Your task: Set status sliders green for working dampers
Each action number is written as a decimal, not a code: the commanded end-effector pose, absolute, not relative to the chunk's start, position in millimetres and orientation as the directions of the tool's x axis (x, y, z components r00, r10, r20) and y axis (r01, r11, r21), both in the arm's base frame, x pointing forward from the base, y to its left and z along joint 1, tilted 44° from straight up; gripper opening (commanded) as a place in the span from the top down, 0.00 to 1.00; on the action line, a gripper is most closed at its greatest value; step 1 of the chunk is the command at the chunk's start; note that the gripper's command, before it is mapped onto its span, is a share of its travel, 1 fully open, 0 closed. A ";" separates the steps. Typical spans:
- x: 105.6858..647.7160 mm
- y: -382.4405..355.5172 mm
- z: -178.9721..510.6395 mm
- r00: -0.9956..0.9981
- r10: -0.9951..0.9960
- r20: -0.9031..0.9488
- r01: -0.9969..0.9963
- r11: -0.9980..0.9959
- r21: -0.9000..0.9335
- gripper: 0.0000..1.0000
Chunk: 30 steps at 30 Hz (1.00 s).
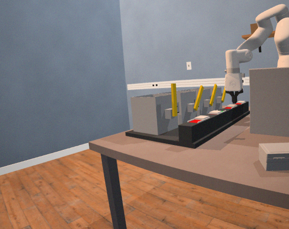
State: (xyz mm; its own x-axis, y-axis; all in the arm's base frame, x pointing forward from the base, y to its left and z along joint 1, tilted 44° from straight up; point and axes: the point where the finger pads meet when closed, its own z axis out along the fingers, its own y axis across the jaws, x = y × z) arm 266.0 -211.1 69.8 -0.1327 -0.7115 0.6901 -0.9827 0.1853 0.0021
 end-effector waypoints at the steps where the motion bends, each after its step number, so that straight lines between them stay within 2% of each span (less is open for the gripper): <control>1: 267.1 -211.0 70.4 -0.134 -0.711 0.690 -0.983 0.184 0.000 1.00; 30: 265.9 -217.2 63.8 -0.134 -0.711 0.690 -0.983 0.184 0.000 1.00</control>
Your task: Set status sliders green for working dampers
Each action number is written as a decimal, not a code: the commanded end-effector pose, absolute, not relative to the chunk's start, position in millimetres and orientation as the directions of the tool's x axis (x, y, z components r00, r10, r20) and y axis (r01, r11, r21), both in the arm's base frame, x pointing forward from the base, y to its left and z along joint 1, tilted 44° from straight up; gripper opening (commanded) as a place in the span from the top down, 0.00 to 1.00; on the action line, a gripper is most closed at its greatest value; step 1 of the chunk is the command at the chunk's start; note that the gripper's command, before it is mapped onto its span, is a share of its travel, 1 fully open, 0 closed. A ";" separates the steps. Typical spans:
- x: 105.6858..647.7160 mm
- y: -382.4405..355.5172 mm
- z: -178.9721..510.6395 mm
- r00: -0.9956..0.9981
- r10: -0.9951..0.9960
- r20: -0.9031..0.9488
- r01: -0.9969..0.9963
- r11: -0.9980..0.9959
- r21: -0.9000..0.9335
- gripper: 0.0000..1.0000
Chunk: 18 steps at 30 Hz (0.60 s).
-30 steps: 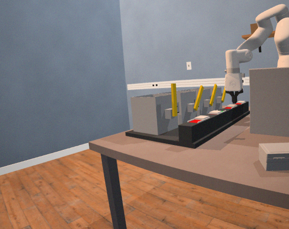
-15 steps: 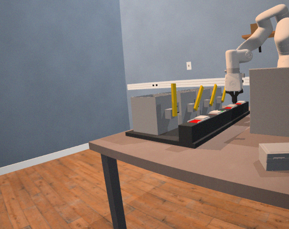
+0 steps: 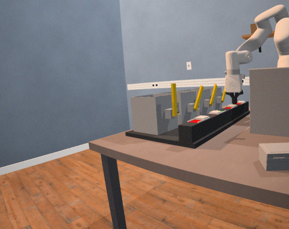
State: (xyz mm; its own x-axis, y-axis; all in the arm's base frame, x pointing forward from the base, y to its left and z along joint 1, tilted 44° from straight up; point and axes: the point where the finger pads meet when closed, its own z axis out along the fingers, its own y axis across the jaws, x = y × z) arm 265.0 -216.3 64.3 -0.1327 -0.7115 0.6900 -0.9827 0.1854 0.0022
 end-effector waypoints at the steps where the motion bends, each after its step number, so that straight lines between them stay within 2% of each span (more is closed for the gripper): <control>1: 265.9 -217.6 63.4 -0.134 -0.711 0.690 -0.983 0.184 0.000 1.00; 18: 265.6 -218.8 62.1 -0.134 -0.711 0.690 -0.983 0.184 0.000 1.00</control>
